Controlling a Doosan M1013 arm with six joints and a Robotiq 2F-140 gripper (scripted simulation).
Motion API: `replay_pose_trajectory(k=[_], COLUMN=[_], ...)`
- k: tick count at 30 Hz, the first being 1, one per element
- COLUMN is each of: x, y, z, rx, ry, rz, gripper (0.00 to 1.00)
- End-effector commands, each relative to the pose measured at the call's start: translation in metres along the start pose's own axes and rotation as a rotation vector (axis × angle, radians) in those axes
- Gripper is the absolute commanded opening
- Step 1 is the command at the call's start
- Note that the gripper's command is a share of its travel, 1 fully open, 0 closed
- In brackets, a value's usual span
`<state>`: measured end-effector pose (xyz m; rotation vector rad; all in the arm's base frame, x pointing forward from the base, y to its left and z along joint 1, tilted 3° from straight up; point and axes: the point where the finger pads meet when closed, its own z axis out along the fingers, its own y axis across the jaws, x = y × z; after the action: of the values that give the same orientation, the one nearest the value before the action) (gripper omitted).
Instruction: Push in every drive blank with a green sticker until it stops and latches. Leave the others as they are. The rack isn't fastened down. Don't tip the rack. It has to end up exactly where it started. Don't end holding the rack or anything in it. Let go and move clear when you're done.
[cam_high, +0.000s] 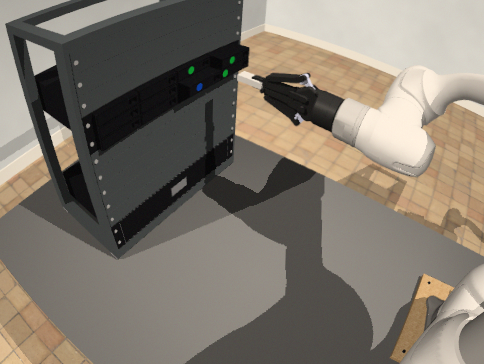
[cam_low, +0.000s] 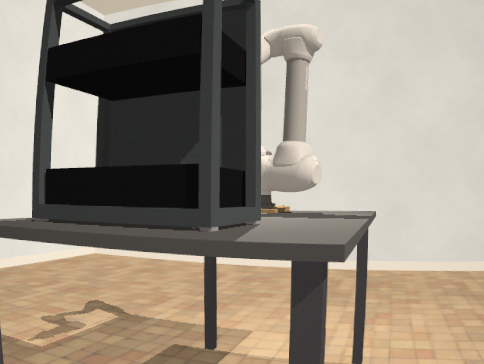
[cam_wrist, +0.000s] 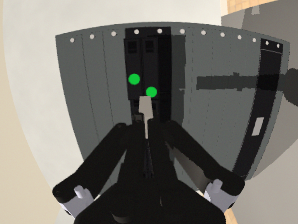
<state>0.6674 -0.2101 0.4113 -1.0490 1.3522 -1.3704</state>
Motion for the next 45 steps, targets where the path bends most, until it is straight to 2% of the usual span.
replay_pose_trajectory(k=[1, 10, 17, 21, 25, 28, 45], x=[0.019, 0.042, 0.045, 0.045, 0.045, 0.045, 0.045], y=[0.004, 0.01, 0.011, 0.011, 0.011, 0.011, 0.011], z=[0.0, 0.0, 0.002, 0.008, 0.031, 0.039, 0.04], rx=[0.001, 0.001, 0.001, 0.001, 0.001, 0.001, 0.001], ry=[-0.004, -0.004, -0.004, -0.004, -0.004, -0.004, -0.004], rz=[0.0, 0.0, 0.0, 0.0, 0.0, 0.0, 0.0], gripper=[0.0, 0.0, 0.0, 0.0, 0.0, 0.0, 0.0])
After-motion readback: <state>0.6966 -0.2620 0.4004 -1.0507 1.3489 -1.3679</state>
